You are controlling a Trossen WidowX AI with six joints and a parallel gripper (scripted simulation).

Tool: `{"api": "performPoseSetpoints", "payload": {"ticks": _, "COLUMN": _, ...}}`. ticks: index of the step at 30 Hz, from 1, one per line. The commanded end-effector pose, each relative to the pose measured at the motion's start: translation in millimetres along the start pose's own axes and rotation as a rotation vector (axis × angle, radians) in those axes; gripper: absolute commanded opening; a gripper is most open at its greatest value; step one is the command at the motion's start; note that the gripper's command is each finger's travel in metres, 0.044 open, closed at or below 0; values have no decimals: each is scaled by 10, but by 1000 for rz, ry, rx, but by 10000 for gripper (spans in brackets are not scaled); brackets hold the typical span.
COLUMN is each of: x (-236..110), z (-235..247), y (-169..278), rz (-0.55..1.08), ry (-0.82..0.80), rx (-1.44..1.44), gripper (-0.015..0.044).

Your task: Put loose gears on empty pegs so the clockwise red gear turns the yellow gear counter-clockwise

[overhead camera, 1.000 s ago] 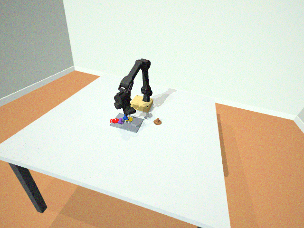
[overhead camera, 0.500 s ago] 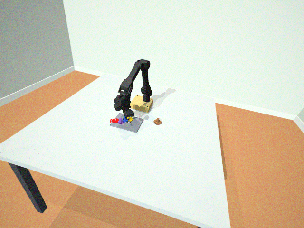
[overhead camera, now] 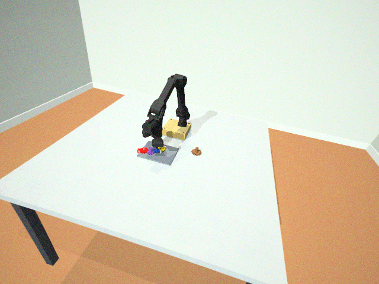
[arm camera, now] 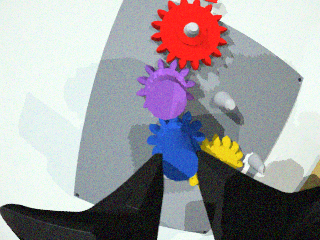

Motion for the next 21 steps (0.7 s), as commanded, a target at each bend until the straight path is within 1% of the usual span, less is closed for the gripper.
{"api": "performPoseSetpoints", "payload": {"ticks": 1, "x": 9, "z": 2, "y": 1, "rz": 1, "ry": 3, "rx": -54, "gripper": 0}}
{"api": "performPoseSetpoints", "payload": {"ticks": 15, "x": 11, "z": -8, "y": 7, "rz": 2, "ry": 3, "rx": -431, "gripper": 0}}
{"api": "performPoseSetpoints", "payload": {"ticks": 21, "x": 22, "z": -4, "y": -1, "rz": 2, "ry": 3, "rx": -452, "gripper": 0}}
Point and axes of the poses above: the point midway between the two fingers, 35 mm back from their tips, its own x axis out along the fingers, its own z axis across the jaws, y = z × x, the point moved 8 cm from there along -x, back along the fingers, and after that the axes turned 15 degrees about -x, right-handed, at the moved point
